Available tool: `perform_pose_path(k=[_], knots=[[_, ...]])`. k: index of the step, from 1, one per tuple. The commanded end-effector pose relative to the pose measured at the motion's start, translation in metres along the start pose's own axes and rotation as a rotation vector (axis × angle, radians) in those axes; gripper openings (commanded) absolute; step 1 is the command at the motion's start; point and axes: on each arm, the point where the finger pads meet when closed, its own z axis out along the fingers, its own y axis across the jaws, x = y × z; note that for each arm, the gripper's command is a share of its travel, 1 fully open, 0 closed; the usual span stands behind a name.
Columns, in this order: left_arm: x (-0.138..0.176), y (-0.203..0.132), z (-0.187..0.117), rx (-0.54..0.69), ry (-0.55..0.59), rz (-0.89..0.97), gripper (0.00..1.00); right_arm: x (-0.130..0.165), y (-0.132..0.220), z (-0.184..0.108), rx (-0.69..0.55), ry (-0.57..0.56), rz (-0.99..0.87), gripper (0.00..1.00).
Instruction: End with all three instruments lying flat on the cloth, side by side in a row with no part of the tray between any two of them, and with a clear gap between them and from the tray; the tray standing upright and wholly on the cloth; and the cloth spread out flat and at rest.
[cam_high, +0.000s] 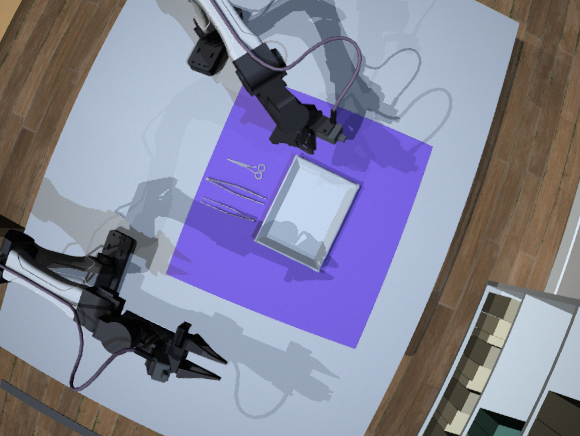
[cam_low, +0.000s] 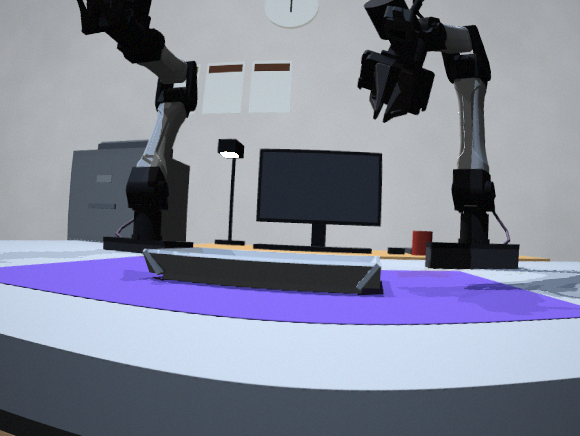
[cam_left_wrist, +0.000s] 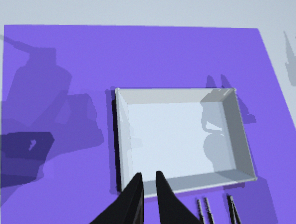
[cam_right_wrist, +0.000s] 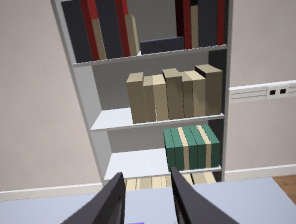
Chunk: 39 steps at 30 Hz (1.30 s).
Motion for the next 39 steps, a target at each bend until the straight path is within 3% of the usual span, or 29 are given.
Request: perform_pose_path(k=[1,9,12,26,29,39], knots=[[-0.039,-0.002,-0.02,0.081,-0.142,0.034,0.11,-0.022,0.002,-0.003,-0.014,-0.086,0.008,0.33],[-0.084,0.021,-0.05,0.087,-0.309,0.069,0.11,-0.022,0.002,-0.003,-0.014,-0.086,0.008,0.33],[-0.086,0.026,-0.048,0.078,-0.314,0.074,0.11,-0.022,0.002,-0.003,-0.014,-0.086,0.008,0.33],[-0.15,0.07,-0.125,0.018,-0.626,0.159,0.11,-0.022,0.002,-0.003,-0.014,-0.086,0.008,0.33],[-0.152,0.075,-0.124,0.005,-0.628,0.166,0.11,-0.022,0.002,-0.003,-0.014,-0.086,0.008,0.33],[-0.182,0.105,-0.194,-0.093,-0.854,0.247,0.11,-0.022,0.002,-0.003,-0.014,-0.086,0.008,0.33]])
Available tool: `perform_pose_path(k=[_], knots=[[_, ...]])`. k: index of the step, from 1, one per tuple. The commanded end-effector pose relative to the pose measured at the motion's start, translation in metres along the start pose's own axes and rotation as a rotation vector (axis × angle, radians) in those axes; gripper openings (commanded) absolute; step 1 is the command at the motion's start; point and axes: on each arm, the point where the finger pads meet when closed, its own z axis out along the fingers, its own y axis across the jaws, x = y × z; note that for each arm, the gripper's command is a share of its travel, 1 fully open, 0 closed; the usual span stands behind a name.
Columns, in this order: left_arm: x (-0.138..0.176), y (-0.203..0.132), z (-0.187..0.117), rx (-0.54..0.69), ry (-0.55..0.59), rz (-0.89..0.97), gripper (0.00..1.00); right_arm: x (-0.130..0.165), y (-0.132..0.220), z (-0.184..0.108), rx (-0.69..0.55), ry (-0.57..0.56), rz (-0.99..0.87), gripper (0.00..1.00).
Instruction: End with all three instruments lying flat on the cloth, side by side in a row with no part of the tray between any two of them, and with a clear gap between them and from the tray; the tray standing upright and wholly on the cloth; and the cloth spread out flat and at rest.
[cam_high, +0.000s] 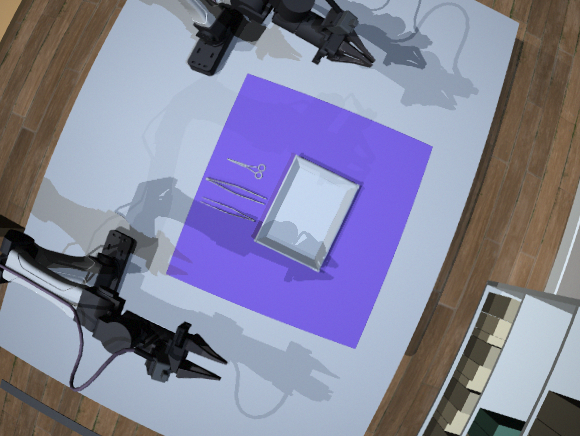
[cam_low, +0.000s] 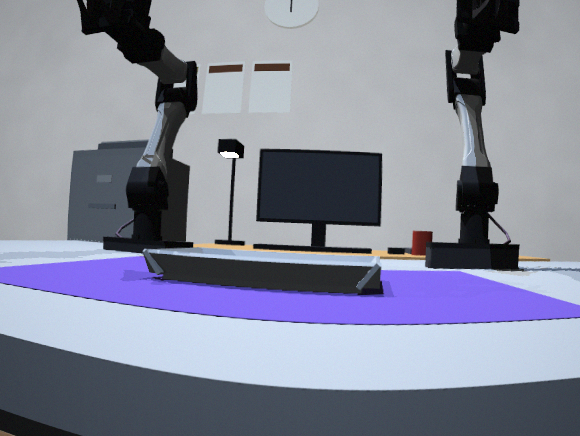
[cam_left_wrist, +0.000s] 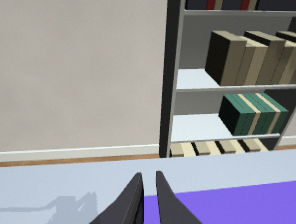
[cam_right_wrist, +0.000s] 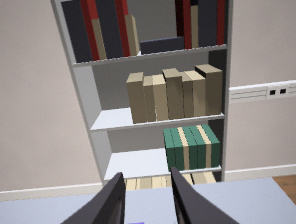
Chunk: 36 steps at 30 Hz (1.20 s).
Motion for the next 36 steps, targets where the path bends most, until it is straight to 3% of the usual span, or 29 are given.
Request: perform_pose_path(k=[1,8,14,15,18,20,21,24,25,26,36], knots=[[-0.037,0.006,-0.014,0.015,-0.159,0.077,0.11,-0.022,0.002,-0.003,-0.014,-0.086,0.008,0.33],[-0.058,0.025,-0.031,-0.036,-0.243,0.14,0.11,-0.022,0.002,-0.003,-0.014,-0.086,0.008,0.33],[-0.051,0.034,-0.031,-0.061,-0.213,0.119,0.11,-0.022,0.002,-0.003,-0.014,-0.086,0.008,0.33],[-0.073,0.03,-0.043,-0.053,-0.28,0.095,0.11,-0.022,0.002,-0.003,-0.014,-0.086,0.008,0.33],[-0.078,0.031,-0.045,-0.079,-0.283,0.091,0.11,-0.022,0.002,-0.003,-0.014,-0.086,0.008,0.33],[-0.066,0.034,-0.033,-0.083,-0.244,0.094,0.11,-0.022,0.002,-0.003,-0.014,-0.086,0.008,0.33],[-0.047,0.036,-0.027,-0.094,-0.153,0.12,0.11,-0.004,0.001,-0.009,0.012,0.02,-0.017,0.33],[-0.046,0.037,-0.031,-0.101,-0.163,0.111,0.11,0.008,-0.001,-0.005,0.024,0.056,-0.022,0.33],[-0.05,0.038,-0.039,-0.107,-0.173,0.112,0.11,0.009,-0.002,-0.001,0.025,0.06,-0.02,0.33],[-0.048,0.037,-0.034,-0.089,-0.183,0.098,0.11,-0.019,0.002,0.0,0.0,-0.055,0.006,0.33],[-0.038,0.041,-0.034,-0.105,-0.144,0.113,0.11,-0.011,0.001,-0.002,0.012,-0.014,0.002,0.33]])
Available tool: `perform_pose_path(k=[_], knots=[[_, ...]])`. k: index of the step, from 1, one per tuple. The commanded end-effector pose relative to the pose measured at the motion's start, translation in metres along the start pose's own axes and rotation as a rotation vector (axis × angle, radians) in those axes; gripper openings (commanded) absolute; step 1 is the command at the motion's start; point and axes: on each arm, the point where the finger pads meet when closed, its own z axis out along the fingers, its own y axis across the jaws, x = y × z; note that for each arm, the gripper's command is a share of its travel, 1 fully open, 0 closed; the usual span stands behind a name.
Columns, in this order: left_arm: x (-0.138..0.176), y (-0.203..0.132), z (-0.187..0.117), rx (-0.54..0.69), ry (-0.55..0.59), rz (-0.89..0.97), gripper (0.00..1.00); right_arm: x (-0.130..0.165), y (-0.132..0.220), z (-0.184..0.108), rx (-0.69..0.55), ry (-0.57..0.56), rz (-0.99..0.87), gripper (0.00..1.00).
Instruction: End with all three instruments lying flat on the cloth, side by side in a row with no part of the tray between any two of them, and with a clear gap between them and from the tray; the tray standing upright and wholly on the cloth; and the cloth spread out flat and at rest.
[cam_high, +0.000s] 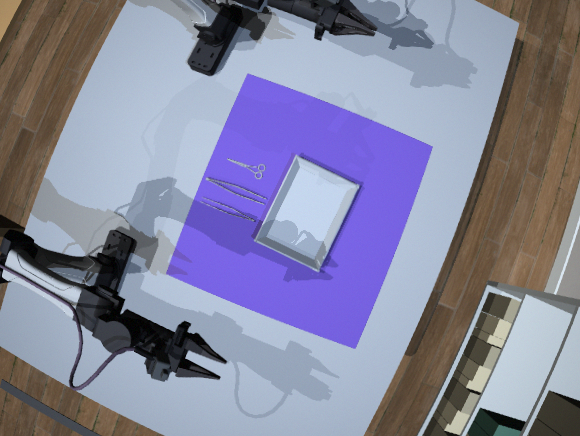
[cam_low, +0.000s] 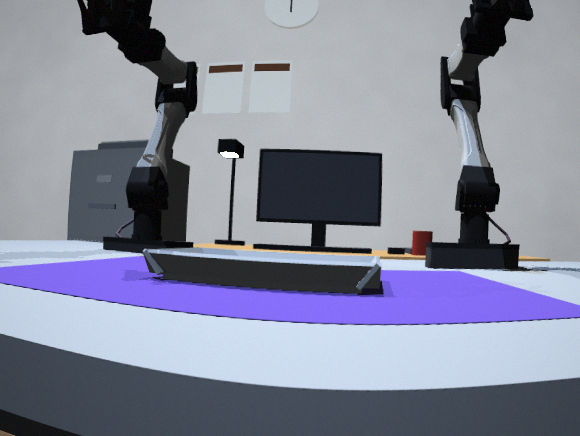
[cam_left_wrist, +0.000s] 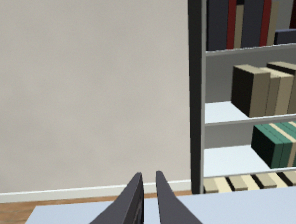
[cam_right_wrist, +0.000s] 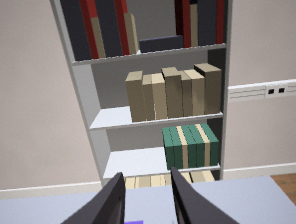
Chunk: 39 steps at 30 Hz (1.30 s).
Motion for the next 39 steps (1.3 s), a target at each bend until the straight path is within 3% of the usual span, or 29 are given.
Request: perform_pose_path(k=[1,5,6,12,39], knots=[[0.012,0.006,-0.006,-0.022,0.045,0.013,0.11,-0.011,0.001,-0.001,0.007,-0.016,0.006,0.33],[0.004,0.0,-0.001,-0.004,0.018,0.008,0.11,-0.007,-0.001,-0.001,0.006,-0.01,0.002,0.33],[0.023,0.0,0.001,-0.006,0.075,0.018,0.11,-0.008,-0.003,-0.001,0.016,-0.001,0.006,0.33],[0.026,0.001,0.003,-0.004,0.081,0.017,0.11,-0.001,-0.002,0.0,0.015,0.029,0.004,0.33],[0.028,-0.004,0.004,0.021,0.088,0.018,0.11,-0.002,-0.002,-0.002,0.01,0.008,-0.001,0.33]])
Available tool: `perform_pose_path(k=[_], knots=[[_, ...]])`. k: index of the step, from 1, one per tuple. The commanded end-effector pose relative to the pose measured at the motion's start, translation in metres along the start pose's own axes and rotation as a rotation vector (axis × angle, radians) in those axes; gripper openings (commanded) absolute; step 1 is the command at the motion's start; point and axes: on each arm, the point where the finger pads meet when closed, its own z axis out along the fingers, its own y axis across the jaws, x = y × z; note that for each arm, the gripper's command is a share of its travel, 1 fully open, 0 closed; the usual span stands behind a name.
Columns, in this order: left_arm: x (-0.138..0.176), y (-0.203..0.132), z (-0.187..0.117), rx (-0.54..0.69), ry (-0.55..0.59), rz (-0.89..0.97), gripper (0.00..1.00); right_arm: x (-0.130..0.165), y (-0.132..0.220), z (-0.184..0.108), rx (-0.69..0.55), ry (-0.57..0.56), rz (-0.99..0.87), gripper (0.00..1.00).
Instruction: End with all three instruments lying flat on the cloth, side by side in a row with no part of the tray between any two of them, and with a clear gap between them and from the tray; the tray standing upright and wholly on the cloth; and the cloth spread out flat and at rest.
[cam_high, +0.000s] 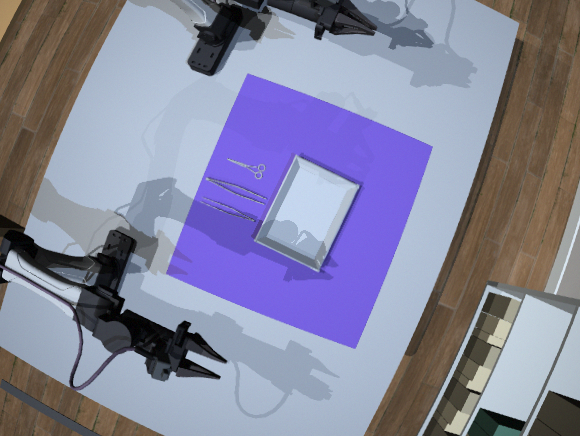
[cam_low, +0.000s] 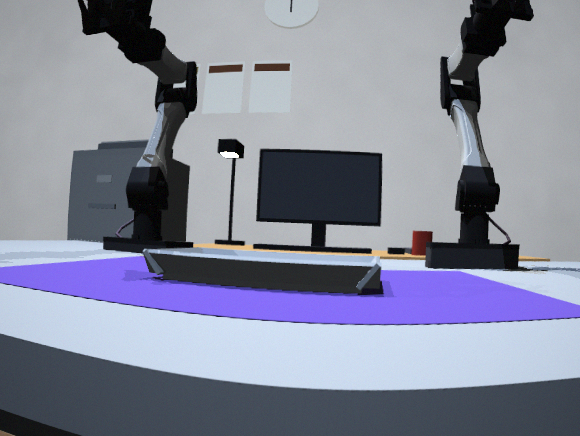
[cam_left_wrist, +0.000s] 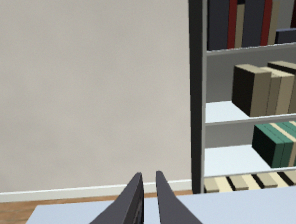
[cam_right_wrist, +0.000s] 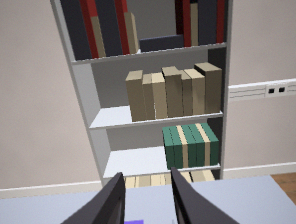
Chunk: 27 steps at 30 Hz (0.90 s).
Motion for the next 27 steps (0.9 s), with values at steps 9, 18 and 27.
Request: perform_pose_path(k=[9,18,27], knots=[[0.017,-0.004,0.004,0.021,0.06,0.016,0.11,0.006,-0.004,-0.005,0.02,0.034,-0.002,0.33],[0.001,-0.005,-0.003,0.024,0.017,0.017,0.11,0.011,-0.001,-0.005,0.012,0.043,-0.004,0.33],[0.001,-0.005,-0.003,0.024,0.017,0.017,0.11,0.011,-0.001,-0.005,0.012,0.043,-0.004,0.33]])
